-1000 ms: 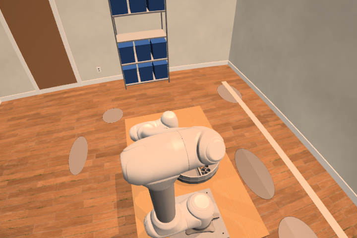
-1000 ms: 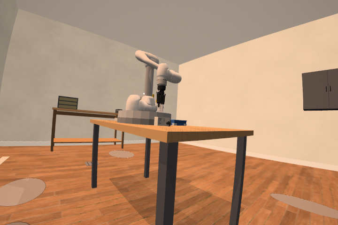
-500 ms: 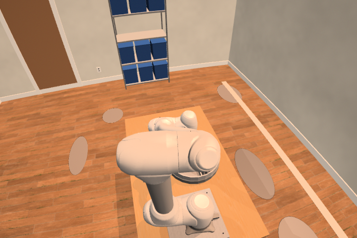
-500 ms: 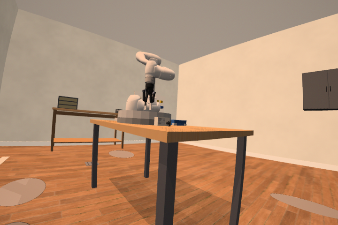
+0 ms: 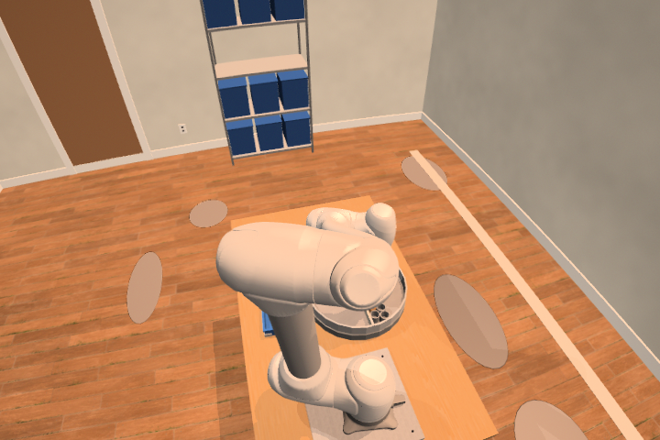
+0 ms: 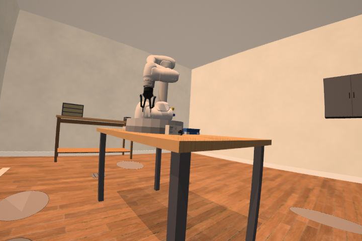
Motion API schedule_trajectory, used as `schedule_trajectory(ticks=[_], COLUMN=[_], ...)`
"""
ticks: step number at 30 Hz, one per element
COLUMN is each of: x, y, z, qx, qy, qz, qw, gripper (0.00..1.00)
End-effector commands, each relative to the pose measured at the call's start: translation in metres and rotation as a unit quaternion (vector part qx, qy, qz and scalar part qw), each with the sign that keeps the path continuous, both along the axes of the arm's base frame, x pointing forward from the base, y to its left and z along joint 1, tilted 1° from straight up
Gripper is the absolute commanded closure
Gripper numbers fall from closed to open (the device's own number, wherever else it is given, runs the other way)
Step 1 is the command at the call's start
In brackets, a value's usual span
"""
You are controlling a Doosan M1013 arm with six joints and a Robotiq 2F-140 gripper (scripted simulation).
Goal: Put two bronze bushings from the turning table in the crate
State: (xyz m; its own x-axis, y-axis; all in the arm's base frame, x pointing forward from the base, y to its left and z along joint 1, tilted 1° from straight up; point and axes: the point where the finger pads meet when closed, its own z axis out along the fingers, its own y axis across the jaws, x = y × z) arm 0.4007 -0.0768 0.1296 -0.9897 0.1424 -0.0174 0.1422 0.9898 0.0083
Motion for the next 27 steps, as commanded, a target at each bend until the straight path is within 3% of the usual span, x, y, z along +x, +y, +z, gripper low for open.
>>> schedule_trajectory(ticks=[1, 27], x=[-0.0008, -0.0014], y=[-0.0162, -0.0218], z=[-0.0002, -0.0002], qx=[0.001, 0.001], qy=[0.0, 0.0], qz=[-0.027, -0.036], qw=[1.0, 0.999], gripper=[0.72, 0.72])
